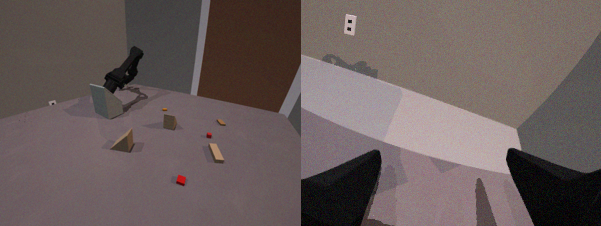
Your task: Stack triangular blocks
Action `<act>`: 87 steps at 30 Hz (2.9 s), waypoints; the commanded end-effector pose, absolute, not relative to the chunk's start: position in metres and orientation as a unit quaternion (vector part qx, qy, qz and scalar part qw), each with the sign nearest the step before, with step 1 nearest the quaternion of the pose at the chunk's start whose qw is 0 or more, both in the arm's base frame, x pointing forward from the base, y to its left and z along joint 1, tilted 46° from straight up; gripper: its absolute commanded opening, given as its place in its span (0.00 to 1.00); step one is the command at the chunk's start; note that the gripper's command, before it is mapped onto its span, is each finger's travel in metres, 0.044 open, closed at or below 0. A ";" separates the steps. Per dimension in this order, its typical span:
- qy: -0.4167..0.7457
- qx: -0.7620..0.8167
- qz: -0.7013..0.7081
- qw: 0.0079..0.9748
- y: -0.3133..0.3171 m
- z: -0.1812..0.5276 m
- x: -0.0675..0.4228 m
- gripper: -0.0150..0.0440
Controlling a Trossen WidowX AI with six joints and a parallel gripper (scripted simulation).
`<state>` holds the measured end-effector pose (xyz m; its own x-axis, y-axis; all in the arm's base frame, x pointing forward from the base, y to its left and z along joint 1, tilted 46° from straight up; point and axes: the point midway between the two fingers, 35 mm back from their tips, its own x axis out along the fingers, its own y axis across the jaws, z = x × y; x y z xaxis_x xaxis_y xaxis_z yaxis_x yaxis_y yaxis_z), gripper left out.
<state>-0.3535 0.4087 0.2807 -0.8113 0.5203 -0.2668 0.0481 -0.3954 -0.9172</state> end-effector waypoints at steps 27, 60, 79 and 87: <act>-0.273 -0.249 0.729 0.576 0.479 0.400 -0.021 1.00; -0.059 -0.461 0.535 0.705 0.320 0.300 0.343 1.00; 0.136 -0.458 0.655 0.585 0.139 0.109 0.397 1.00; 0.156 -0.319 0.712 0.605 0.054 0.059 0.371 1.00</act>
